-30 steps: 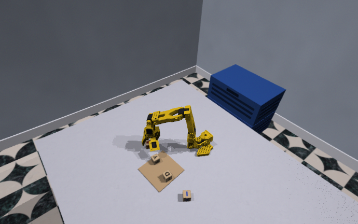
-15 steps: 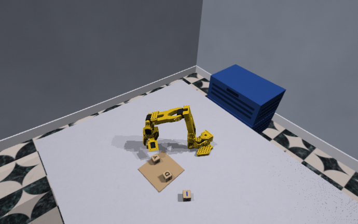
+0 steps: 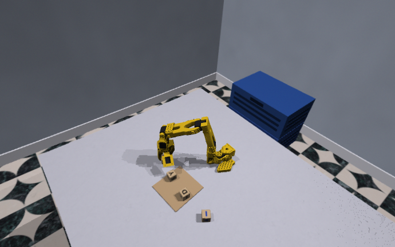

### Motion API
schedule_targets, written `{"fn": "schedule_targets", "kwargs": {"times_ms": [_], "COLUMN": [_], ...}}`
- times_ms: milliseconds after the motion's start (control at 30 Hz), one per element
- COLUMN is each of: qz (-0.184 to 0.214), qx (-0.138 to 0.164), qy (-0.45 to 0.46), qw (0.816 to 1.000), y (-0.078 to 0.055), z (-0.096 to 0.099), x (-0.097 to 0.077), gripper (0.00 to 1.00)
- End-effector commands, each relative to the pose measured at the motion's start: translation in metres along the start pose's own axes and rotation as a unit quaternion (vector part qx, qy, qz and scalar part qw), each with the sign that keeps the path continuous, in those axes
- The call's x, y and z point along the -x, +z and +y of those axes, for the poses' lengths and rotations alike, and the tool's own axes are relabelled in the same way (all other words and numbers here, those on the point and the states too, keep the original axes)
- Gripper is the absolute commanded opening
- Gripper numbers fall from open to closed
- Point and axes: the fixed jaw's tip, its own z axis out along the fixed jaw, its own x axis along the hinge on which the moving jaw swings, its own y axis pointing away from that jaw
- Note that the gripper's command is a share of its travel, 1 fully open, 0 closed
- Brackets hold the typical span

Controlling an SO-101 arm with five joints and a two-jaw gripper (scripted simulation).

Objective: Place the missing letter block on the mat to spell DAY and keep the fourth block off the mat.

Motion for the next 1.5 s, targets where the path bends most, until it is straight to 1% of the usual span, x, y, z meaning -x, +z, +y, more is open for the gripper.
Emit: {"fn": "schedule_targets", "kwargs": {"times_ms": [0,200,467,800,933,1133,1200,1367,1467], "qz": [0.007,0.007,0.007,0.007,0.007,0.007,0.007,0.007,0.008], "qx": [-0.025,-0.025,-0.025,-0.025,-0.025,-0.025,-0.025,-0.025,-0.025], "qy": [0.0,0.0,0.0,0.0,0.0,0.0,0.0,0.0,0.0], "qw": [1.0,1.0,1.0,1.0,1.0,1.0,1.0,1.0,1.0], "y": [-0.009,-0.009,-0.009,-0.011,-0.017,-0.034,-0.034,-0.049,-0.055], "z": [-0.008,-0.008,-0.008,-0.008,-0.009,-0.008,-0.008,-0.007,-0.005], "x": [-0.002,-0.002,-0.002,-0.002,-0.002,-0.002,-0.002,-0.002,-0.001], "gripper": [0.16,0.14,0.01,0.0,0.0,0.0,0.0,0.0,0.0]}}
